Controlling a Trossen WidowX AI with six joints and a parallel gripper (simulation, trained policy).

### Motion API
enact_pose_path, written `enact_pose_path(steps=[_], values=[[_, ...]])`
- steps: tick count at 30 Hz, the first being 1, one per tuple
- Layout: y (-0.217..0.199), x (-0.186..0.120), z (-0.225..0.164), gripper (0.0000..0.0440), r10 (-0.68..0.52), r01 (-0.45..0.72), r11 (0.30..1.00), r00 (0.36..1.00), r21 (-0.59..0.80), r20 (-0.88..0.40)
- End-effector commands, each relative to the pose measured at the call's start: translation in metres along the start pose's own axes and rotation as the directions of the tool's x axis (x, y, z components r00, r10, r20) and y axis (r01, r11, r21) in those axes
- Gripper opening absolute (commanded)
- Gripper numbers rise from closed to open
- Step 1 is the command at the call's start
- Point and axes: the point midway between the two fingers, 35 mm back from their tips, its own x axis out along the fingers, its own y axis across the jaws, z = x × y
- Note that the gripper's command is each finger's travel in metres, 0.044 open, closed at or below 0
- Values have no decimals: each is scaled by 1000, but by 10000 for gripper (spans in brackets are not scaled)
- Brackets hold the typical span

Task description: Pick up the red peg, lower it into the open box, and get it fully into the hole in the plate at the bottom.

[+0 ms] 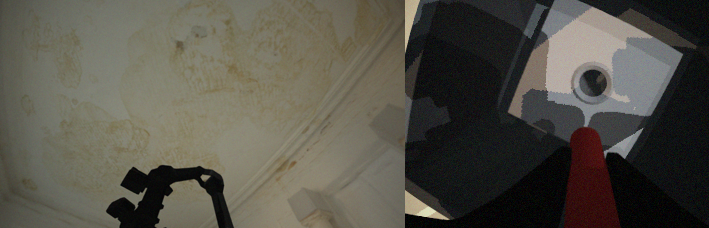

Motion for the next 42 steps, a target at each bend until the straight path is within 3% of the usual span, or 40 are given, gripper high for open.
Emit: enact_pose_path(steps=[1, 19, 27, 42], values=[[-1, 9, 3, 0, -3, 3, 1000, 1000, -3, -12], [-3, 45, 14, 3, -21, 19, 999, 999, -48, -30], [-3, 56, 15, 105, -49, 46, 996, 998, -78, -35], [9, 46, 19, 118, -20, 7, 997, 984, -72, -179]])
